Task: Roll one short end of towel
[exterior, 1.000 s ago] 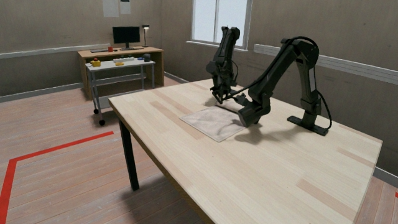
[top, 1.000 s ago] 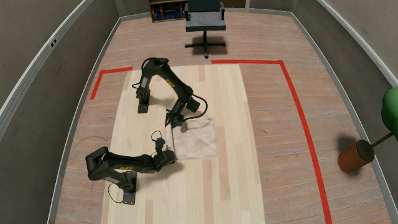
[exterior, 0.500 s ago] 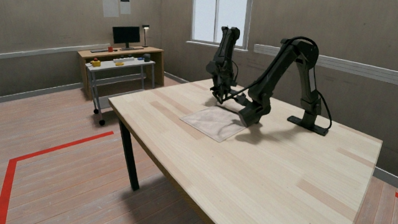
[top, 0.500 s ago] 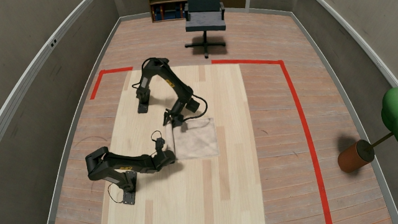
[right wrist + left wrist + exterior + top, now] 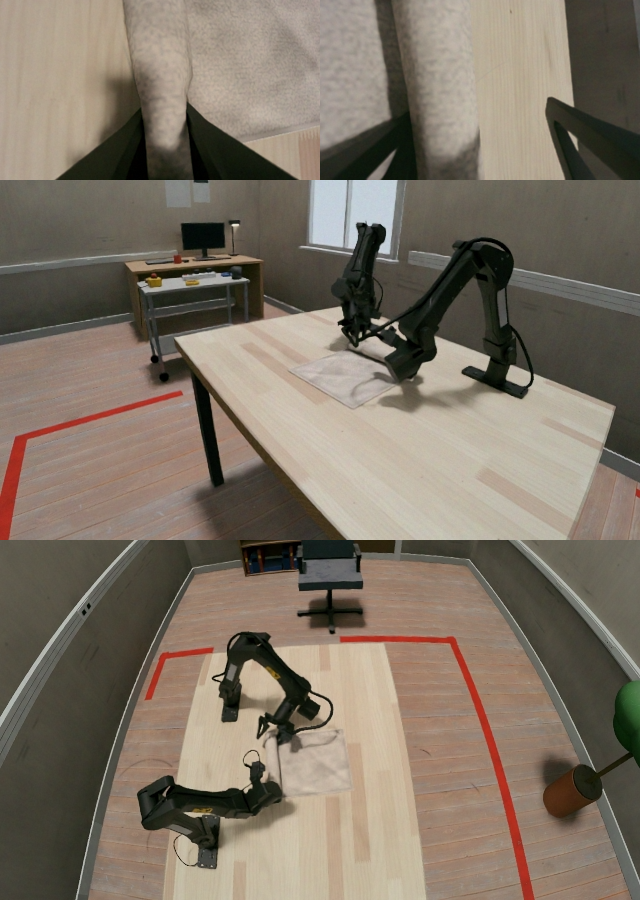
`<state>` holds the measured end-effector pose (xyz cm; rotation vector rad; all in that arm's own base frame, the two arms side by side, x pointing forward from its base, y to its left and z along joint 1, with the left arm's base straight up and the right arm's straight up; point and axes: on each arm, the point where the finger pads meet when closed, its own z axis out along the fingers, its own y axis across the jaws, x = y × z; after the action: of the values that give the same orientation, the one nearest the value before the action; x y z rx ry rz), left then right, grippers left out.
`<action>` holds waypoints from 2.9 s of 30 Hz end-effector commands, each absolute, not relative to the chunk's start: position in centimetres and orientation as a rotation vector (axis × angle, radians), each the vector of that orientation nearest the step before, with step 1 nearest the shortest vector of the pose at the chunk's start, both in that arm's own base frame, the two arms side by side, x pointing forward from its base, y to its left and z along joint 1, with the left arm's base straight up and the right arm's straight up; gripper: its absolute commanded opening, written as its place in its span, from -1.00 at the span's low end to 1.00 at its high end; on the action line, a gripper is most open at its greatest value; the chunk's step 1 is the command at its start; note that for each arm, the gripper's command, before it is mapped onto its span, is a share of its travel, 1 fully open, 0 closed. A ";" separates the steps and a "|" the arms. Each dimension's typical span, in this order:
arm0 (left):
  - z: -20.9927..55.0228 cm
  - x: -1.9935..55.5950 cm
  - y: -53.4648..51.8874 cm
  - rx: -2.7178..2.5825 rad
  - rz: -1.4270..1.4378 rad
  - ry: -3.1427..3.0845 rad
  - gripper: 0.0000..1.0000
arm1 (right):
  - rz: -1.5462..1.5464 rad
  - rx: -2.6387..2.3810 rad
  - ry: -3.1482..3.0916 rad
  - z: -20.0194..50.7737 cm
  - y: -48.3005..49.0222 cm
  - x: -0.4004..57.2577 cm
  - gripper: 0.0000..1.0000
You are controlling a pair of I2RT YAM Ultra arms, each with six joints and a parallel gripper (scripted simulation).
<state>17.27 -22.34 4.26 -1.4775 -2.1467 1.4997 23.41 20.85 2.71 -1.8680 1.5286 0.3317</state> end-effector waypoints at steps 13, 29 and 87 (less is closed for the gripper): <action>7.3 22.3 -18.3 -1.604 1.453 -2.180 0.70 | 0.549 -1.899 1.666 2.9 21.3 23.1 -0.46; 7.8 21.4 -19.2 -1.950 1.244 -2.379 0.79 | 0.990 -1.913 1.968 3.3 21.3 23.1 -0.46; 2.7 18.3 -21.7 -2.818 0.471 -2.611 0.96 | 1.507 -1.833 2.257 2.6 21.3 23.1 -0.46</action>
<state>17.69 -20.64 2.41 -2.7572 -2.5922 0.4584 22.25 21.30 2.94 -1.8064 2.2860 1.5413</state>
